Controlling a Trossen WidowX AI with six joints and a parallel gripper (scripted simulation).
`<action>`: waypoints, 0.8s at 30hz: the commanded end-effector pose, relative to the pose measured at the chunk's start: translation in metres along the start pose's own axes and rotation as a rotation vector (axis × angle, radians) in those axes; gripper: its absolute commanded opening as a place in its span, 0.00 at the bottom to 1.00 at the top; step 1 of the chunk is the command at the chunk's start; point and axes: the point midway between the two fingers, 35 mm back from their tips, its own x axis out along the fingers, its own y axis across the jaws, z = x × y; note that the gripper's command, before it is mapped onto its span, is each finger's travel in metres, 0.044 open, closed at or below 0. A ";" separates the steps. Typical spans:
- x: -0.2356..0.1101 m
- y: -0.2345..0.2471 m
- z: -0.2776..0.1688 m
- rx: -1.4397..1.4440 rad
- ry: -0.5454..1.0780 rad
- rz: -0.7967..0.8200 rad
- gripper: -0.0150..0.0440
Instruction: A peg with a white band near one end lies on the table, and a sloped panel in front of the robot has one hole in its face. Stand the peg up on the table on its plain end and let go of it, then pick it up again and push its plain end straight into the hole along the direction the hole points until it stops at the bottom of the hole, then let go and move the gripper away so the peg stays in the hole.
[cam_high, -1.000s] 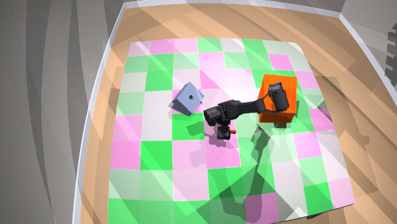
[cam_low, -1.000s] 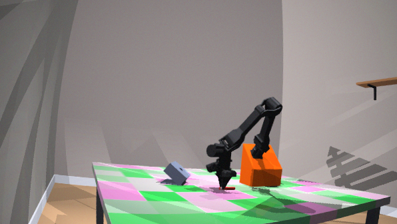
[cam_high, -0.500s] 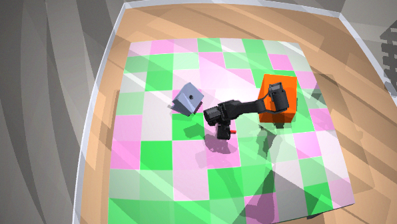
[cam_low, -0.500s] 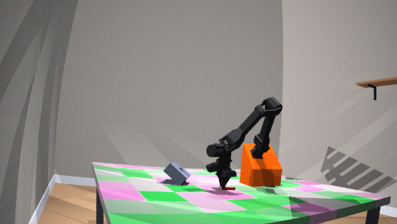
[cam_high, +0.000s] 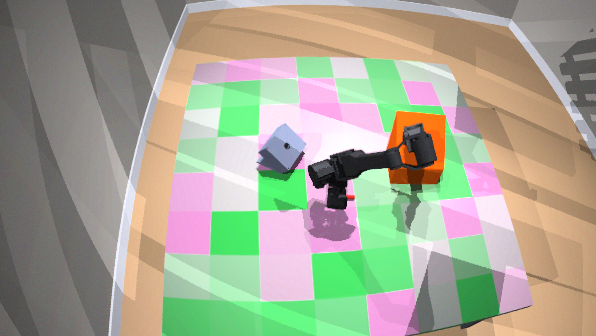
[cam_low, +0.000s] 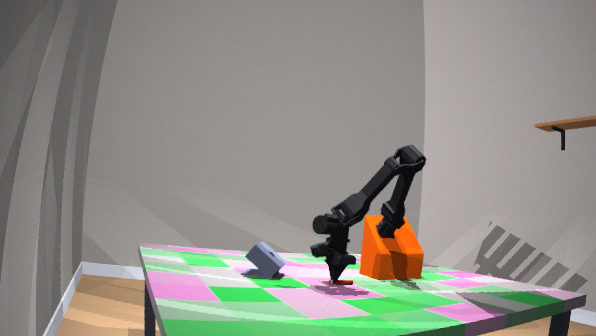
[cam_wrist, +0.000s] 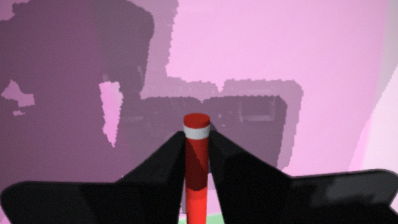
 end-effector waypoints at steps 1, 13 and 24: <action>-0.002 -0.001 -0.001 0.002 -0.035 -0.003 0.34; -0.009 -0.001 -0.006 0.003 -0.139 -0.004 0.34; -0.014 -0.001 -0.010 0.003 -0.234 -0.004 0.34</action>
